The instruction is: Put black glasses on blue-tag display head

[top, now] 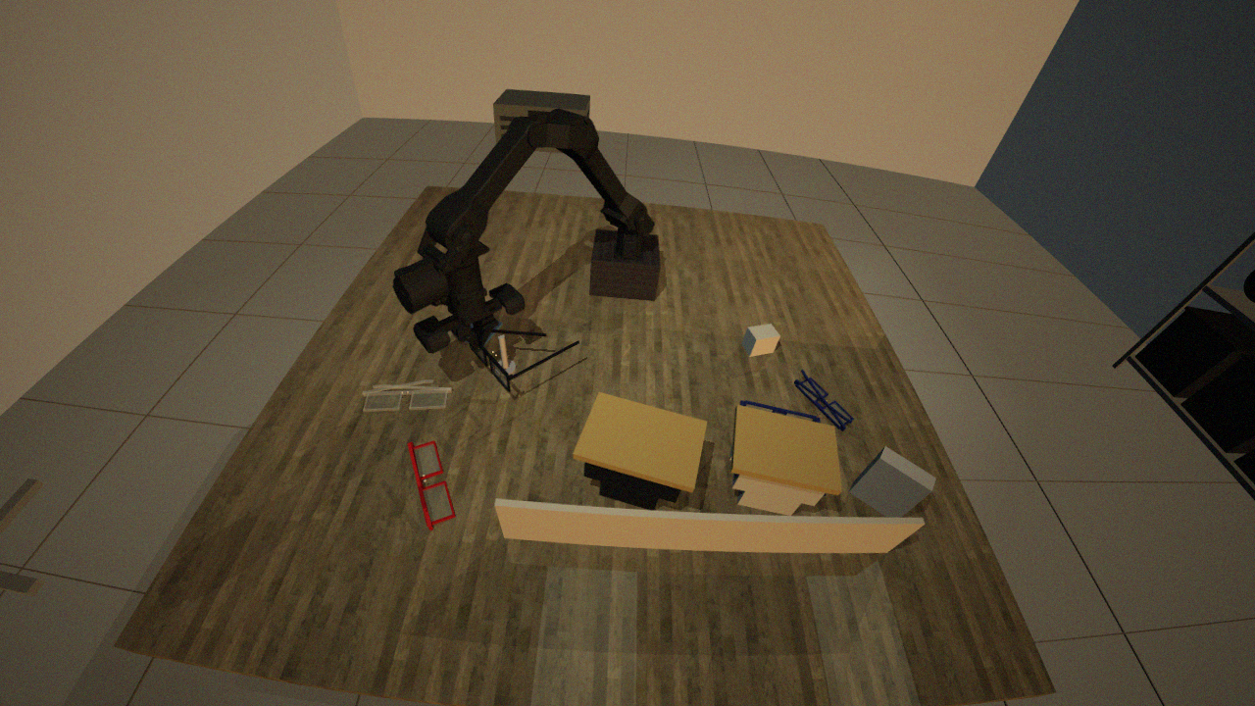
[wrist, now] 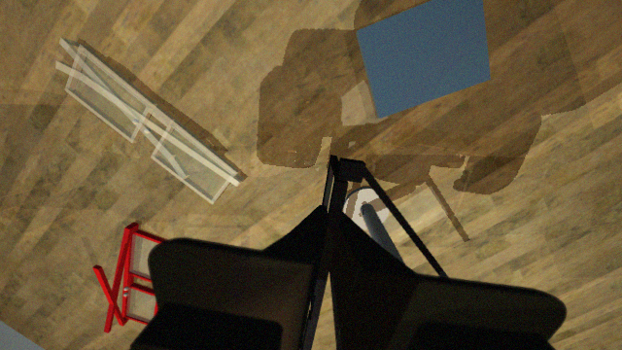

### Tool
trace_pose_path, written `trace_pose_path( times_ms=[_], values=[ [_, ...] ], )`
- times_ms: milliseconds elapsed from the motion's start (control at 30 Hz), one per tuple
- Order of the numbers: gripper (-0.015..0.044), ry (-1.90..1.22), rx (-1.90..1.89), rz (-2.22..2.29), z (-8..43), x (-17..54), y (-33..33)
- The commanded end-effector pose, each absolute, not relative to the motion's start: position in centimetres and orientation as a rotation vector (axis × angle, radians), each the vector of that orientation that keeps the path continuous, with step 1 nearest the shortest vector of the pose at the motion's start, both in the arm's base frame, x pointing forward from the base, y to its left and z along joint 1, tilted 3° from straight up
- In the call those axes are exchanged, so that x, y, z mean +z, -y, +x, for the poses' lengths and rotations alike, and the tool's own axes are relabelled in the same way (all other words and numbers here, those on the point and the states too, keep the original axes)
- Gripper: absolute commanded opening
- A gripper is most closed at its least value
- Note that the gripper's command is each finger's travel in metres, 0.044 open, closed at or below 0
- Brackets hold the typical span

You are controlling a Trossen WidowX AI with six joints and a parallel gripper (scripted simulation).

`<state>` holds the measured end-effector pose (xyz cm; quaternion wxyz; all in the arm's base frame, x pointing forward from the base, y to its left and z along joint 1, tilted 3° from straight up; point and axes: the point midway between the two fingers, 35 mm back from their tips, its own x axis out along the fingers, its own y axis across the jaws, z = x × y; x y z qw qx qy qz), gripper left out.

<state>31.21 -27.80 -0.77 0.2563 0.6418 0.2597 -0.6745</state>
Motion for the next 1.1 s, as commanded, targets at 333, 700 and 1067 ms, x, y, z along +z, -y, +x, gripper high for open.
trace_pose_path(
  times_ms=[333,700,1067],
  values=[
    [0.0000,-0.688,-1.821,1.750,32.3,-0.8,27.9],
    [0.0000,-0.688,-1.821,1.751,32.6,-0.8,27.9],
    [0.0000,-0.687,-1.821,1.751,33.1,-0.8,27.9]
  ],
)
